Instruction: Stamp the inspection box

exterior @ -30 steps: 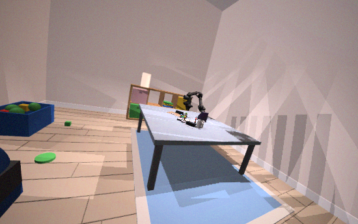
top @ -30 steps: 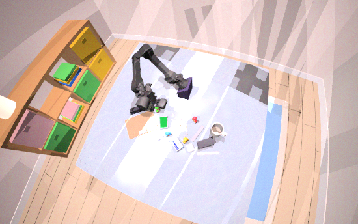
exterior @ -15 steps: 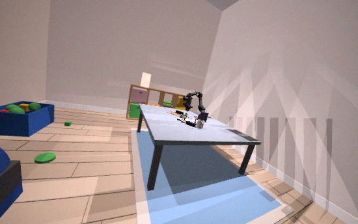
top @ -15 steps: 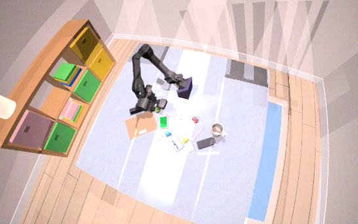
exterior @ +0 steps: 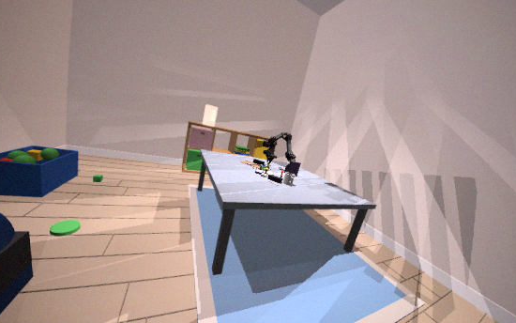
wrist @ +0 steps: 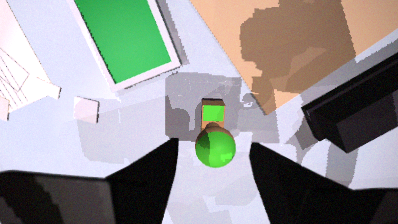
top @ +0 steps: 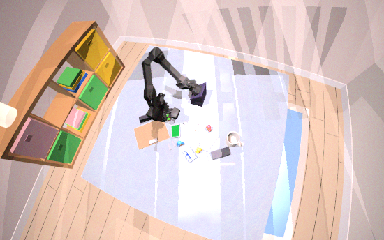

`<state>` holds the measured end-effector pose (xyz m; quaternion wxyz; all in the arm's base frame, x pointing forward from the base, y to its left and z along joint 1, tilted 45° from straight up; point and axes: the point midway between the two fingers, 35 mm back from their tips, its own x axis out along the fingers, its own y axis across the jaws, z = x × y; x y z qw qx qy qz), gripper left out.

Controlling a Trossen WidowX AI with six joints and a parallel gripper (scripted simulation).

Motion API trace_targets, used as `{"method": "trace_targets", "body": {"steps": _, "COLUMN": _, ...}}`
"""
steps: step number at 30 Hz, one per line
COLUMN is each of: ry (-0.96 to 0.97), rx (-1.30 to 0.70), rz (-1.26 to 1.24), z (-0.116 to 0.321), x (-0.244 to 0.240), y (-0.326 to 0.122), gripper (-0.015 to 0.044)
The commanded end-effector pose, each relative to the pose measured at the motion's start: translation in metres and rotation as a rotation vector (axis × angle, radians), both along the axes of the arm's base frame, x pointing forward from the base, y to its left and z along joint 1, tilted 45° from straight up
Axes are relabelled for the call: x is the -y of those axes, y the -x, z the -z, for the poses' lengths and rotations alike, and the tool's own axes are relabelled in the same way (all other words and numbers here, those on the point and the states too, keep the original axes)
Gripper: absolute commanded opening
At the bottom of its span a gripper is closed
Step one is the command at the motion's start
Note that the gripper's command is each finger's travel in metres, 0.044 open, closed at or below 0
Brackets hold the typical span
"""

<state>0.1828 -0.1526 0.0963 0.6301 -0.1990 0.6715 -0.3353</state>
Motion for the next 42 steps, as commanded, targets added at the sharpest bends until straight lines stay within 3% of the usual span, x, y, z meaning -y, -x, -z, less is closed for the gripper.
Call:
{"method": "trace_targets", "body": {"steps": 1, "ry": 0.001, "rx": -0.004, "rz": -0.001, "z": 0.006, "x": 0.005, "y": 0.002, "gripper": 0.0216}}
{"method": "trace_targets", "body": {"steps": 25, "ry": 0.010, "rx": -0.006, "rz": -0.001, "z": 0.028, "x": 0.028, "y": 0.011, "gripper": 0.0216}}
{"method": "trace_targets", "body": {"steps": 29, "ry": 0.015, "rx": -0.005, "rz": 0.002, "z": 0.025, "x": 0.027, "y": 0.010, "gripper": 0.0111}}
{"method": "trace_targets", "body": {"steps": 42, "ry": 0.014, "rx": -0.005, "rz": 0.002, "z": 0.024, "x": 0.026, "y": 0.010, "gripper": 0.0000}}
